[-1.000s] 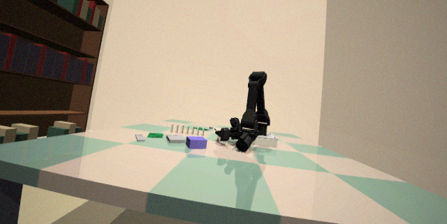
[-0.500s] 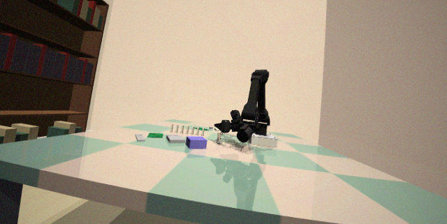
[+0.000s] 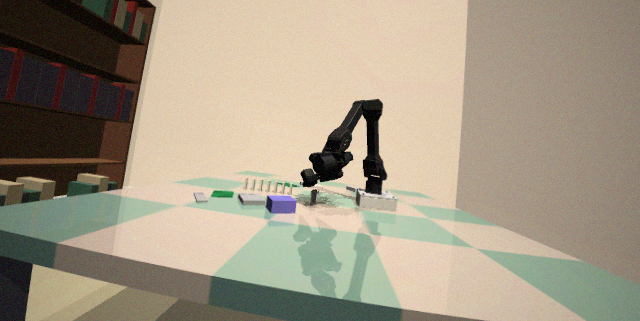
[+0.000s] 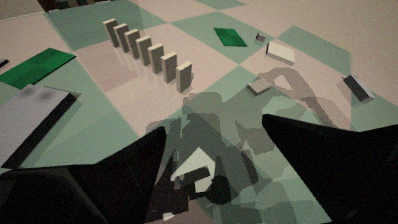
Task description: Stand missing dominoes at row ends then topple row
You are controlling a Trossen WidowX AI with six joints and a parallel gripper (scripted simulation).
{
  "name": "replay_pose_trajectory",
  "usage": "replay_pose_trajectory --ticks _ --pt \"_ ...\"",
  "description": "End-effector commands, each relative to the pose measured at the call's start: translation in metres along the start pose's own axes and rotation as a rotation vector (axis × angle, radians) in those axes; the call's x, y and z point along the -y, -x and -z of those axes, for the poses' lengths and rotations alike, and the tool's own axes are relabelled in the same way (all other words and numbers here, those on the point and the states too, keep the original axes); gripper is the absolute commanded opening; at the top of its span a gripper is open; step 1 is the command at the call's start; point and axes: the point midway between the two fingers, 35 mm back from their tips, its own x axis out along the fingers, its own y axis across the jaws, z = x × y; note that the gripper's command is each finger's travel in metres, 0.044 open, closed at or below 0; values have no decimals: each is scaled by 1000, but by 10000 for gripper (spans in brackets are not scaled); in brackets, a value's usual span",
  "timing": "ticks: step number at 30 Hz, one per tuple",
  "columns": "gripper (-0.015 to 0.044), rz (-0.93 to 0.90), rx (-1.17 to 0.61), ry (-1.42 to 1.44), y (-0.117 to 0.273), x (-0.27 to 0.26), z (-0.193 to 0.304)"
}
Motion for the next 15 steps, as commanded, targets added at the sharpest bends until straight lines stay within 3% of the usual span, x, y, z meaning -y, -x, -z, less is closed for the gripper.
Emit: replay_pose_trajectory --ticks 1,6,15 --pt "440 -59 -569 99 8 0 -16" --pt "440 -294 -889 137 38 -4 -38" --pt "440 -305 -899 137 40 -4 -39"
